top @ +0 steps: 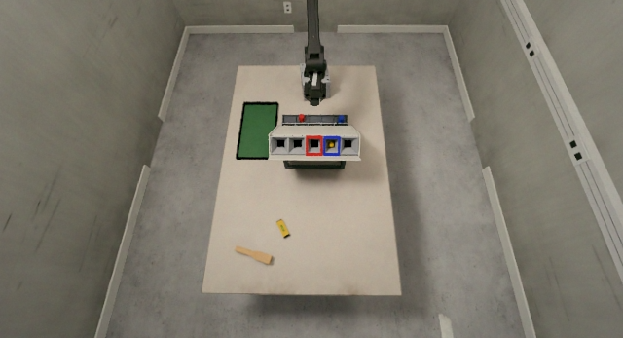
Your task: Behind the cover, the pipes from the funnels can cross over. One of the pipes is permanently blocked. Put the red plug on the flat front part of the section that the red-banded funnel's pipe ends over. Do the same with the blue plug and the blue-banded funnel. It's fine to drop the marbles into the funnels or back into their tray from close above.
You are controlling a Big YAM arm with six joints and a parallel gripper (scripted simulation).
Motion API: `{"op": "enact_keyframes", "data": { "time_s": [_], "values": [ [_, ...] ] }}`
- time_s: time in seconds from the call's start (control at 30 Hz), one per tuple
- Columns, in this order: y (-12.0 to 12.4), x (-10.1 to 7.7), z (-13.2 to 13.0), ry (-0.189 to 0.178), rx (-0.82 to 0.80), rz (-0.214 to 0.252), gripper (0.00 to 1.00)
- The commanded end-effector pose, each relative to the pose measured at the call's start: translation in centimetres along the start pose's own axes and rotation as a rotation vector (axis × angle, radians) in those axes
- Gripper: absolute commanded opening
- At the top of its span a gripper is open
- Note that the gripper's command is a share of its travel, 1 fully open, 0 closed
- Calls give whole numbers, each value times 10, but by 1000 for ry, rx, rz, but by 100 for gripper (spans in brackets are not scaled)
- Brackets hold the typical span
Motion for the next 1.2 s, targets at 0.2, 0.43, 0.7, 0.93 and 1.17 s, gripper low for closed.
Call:
{"op": "enact_keyframes", "data": {
  "time_s": [0.2,0.43,0.7,0.93,1.17],
  "values": [
    [-20,-18,1,0,11,-15,59],
    [-20,-19,1,0,7,-12,59],
    [-20,-19,1,0,2,-7,59],
    [-20,-19,0,-3,-3,-17,59],
    [-20,-19,0,-9,-11,-41,59]
  ]
}}
Point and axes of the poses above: the point where the finger pads meet when closed, its own x axis out along the fingers, its own z axis across the jaws, y = z × x, the point moved 1 cm from there along -x, back along the fingers, and after that the axes turned 7 degrees about x, right-handed, at the moved point
